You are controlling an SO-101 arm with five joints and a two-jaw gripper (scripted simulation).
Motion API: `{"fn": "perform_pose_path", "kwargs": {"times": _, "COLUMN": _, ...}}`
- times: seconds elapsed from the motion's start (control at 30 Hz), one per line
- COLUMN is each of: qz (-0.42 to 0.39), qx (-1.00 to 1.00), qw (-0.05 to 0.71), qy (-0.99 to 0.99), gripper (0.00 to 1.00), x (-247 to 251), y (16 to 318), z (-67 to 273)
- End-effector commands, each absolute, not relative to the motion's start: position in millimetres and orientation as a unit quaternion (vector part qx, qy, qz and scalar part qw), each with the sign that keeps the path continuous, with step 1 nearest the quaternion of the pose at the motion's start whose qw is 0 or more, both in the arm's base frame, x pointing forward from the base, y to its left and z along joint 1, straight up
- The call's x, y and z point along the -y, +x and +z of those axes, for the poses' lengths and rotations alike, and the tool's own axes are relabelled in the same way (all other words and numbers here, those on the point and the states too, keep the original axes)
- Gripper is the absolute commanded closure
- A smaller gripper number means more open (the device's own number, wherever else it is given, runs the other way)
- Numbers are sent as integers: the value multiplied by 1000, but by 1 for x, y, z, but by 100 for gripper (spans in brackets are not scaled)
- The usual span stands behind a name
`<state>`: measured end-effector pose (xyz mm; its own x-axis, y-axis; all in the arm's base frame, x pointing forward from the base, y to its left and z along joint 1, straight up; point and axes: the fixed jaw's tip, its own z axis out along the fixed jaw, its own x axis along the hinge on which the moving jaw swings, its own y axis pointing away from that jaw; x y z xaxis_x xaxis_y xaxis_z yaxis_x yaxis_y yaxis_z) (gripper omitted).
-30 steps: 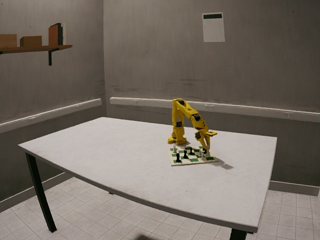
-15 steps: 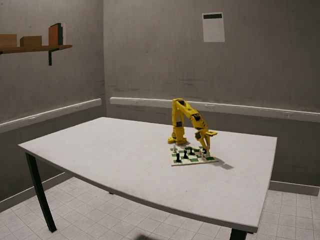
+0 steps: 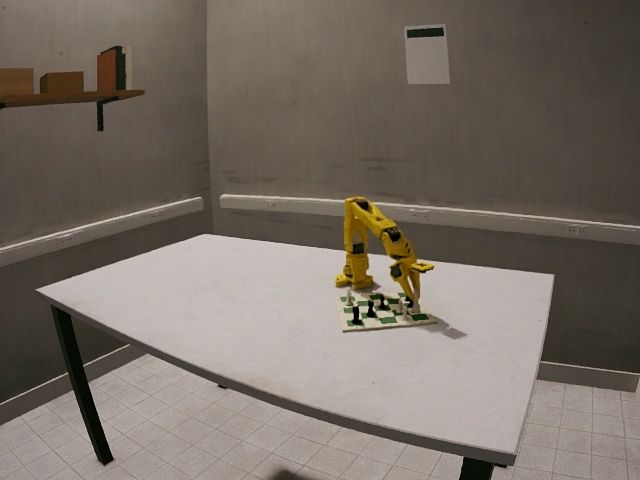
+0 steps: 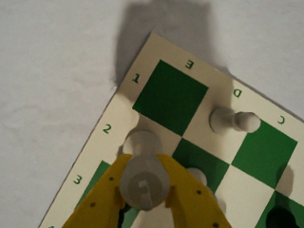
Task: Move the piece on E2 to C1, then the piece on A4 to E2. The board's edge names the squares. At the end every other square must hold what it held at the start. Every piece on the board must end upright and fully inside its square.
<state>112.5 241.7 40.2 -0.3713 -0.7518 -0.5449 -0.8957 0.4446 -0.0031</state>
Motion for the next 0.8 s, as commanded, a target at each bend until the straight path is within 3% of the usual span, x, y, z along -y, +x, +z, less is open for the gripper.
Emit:
{"fn": "perform_pose_path", "kwargs": {"times": 0.0, "qz": 141, "qx": -820, "qw": 233, "qy": -504, "gripper": 100, "x": -237, "y": 113, "z": 39}}
{"fn": "perform_pose_path", "kwargs": {"times": 0.77, "qz": 140, "qx": -820, "qw": 234, "qy": -504, "gripper": 100, "x": -236, "y": 114, "z": 74}}
